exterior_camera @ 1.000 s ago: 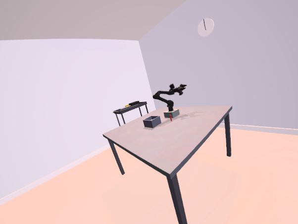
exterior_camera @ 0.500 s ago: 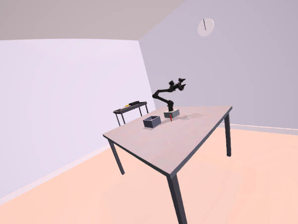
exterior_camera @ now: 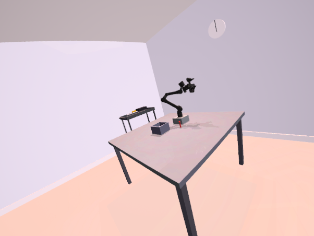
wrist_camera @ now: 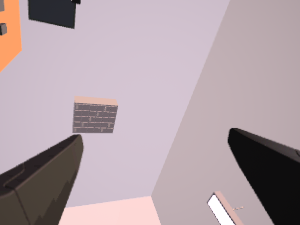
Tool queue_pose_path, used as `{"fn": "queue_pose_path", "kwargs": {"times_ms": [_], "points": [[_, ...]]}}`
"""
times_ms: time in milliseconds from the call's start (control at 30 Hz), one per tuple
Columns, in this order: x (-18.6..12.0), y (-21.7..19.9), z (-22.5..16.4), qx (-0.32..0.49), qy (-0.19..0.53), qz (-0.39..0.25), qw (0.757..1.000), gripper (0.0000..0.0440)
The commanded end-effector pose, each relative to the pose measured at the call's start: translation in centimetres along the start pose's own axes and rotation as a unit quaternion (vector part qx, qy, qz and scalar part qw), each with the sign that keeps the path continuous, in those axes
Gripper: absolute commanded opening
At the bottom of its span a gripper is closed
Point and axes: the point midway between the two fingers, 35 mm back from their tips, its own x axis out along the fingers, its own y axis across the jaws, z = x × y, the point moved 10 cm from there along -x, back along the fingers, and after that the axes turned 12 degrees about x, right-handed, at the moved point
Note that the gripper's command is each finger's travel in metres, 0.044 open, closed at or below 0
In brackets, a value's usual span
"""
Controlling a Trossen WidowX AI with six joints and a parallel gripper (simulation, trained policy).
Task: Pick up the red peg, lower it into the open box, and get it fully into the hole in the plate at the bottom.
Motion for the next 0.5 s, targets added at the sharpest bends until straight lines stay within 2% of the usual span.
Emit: {"fn": "queue_pose_path", "kwargs": {"times_ms": [0, 233, 467], "points": [[1.2, -0.3, -0.9, 0.042, 0.024, 0.003, 0.999, 0.0440], [4.0, -0.4, -3.6, 0.146, 0.091, 0.016, 0.985, 0.0432], [5.9, 0.0, -6.8, 0.245, 0.164, 0.027, 0.955, 0.0413]]}}
